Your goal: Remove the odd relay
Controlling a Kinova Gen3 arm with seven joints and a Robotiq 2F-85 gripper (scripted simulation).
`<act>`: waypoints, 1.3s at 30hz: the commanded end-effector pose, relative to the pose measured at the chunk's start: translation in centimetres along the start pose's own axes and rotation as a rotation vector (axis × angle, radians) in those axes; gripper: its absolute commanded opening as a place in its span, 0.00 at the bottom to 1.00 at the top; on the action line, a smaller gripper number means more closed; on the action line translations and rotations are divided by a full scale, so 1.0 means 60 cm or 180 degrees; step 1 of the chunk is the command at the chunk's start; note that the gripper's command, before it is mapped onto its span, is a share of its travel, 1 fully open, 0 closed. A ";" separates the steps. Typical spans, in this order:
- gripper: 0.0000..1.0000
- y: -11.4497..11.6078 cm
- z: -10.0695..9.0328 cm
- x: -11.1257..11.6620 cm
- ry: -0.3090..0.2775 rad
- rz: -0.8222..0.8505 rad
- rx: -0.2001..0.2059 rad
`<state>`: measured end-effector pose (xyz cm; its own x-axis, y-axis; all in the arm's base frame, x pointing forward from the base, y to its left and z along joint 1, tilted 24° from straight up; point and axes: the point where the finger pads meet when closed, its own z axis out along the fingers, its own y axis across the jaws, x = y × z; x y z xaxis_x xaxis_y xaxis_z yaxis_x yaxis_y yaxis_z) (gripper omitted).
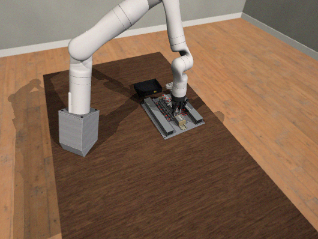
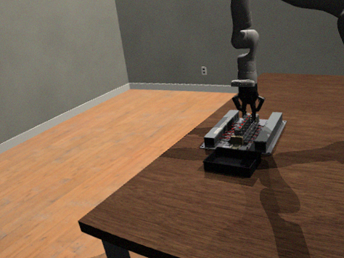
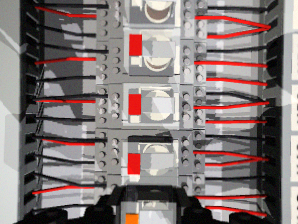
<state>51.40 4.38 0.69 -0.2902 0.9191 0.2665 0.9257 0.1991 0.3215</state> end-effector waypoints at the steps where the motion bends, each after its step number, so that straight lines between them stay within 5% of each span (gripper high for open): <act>1: 0.00 0.002 -0.001 -0.001 -0.0002 0.0000 0.0037; 39: 0.00 0.004 -0.002 -0.001 -0.0003 0.0001 0.0214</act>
<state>51.56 4.41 0.77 -0.2902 0.9192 0.2662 0.9397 0.2211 0.2610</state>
